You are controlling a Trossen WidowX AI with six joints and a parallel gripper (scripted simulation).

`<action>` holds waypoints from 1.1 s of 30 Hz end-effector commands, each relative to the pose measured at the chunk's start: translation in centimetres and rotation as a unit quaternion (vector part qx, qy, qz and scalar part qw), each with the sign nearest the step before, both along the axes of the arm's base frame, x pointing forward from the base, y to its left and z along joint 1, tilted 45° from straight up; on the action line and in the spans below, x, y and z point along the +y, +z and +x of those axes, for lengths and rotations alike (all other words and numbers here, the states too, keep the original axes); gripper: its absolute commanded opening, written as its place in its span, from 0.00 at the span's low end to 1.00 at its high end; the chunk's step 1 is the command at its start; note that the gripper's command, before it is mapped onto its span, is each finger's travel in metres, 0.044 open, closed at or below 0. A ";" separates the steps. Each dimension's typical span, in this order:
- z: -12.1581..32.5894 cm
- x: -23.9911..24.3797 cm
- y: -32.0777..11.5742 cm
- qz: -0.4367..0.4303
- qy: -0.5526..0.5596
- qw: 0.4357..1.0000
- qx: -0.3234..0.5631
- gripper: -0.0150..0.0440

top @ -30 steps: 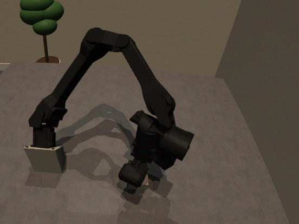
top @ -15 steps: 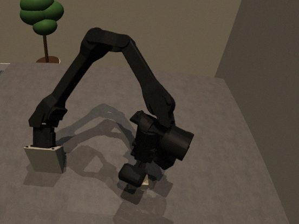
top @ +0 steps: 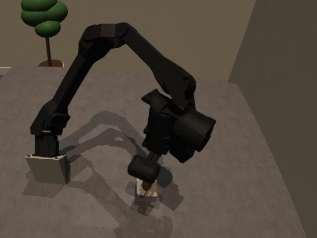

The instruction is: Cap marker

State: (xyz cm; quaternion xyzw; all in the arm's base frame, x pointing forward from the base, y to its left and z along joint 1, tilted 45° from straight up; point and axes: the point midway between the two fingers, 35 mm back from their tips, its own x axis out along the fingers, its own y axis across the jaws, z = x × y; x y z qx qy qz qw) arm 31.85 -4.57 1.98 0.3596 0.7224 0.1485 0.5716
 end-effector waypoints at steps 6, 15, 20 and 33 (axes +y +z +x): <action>-0.3 0.5 -0.3 0.024 0.160 0.977 -0.142 0.69; -0.3 0.5 -0.4 0.024 0.165 0.975 -0.147 0.29; -0.3 0.5 -0.4 0.024 0.165 0.975 -0.147 0.25; -0.4 1.2 -1.0 0.025 0.165 0.975 -0.147 0.25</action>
